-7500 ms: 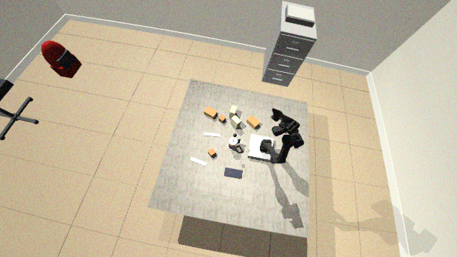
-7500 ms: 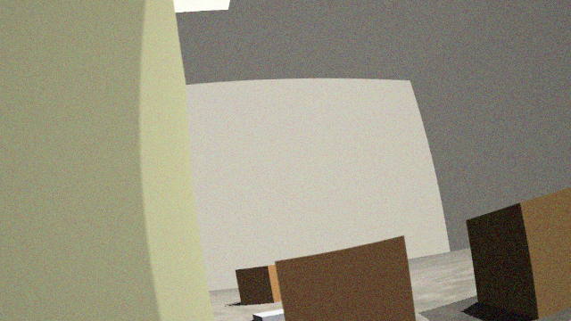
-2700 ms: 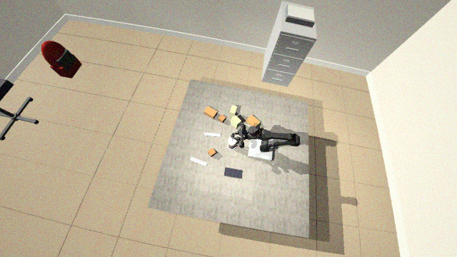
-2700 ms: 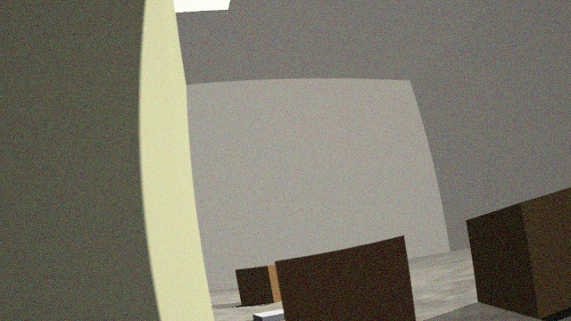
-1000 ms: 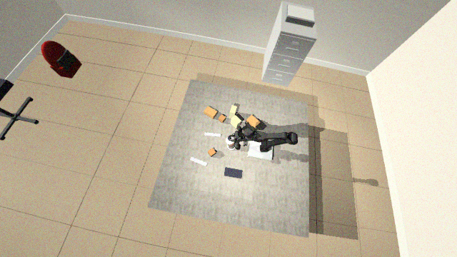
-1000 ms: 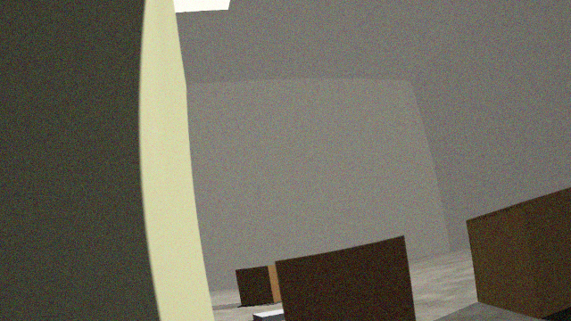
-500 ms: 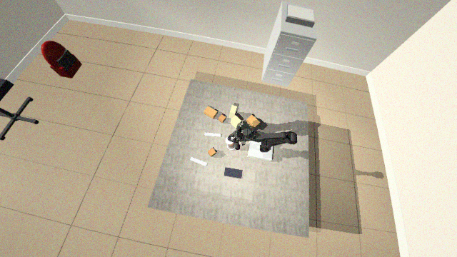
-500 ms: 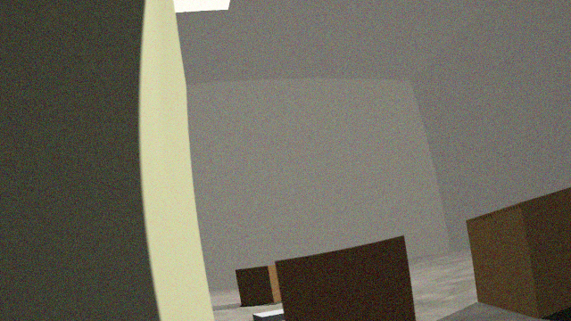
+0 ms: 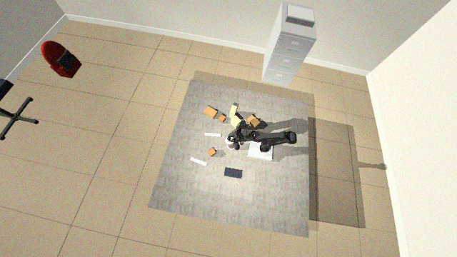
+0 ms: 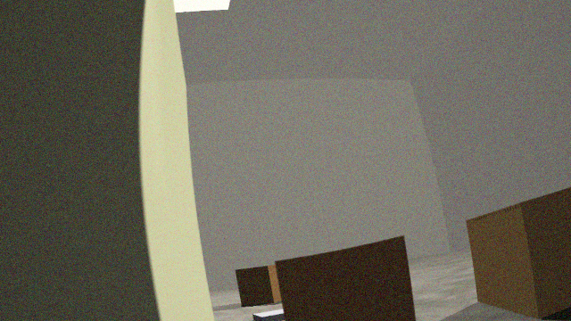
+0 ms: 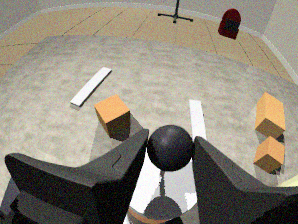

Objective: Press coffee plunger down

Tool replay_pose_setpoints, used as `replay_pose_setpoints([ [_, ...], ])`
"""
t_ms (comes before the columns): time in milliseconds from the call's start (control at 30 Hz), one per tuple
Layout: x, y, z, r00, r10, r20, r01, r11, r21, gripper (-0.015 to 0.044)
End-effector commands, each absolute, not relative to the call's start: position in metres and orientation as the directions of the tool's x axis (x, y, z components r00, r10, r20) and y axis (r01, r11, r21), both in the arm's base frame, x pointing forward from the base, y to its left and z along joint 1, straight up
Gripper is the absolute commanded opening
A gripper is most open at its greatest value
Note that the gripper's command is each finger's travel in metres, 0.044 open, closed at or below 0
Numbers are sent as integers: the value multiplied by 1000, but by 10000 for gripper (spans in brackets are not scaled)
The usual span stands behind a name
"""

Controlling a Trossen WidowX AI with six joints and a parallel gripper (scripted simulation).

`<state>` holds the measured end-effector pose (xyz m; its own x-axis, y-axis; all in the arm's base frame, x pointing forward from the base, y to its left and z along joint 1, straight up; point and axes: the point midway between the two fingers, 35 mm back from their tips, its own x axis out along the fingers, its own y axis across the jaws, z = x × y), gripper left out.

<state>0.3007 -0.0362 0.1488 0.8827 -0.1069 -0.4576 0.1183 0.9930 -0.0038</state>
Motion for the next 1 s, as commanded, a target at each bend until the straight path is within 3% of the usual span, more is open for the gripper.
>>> replay_pose_setpoints([
  [0, 300, -36, 140, 868, -106, -486, 121, 993, -1, 119],
  [967, 305, -37, 141, 868, -106, -485, 121, 993, -1, 119],
])
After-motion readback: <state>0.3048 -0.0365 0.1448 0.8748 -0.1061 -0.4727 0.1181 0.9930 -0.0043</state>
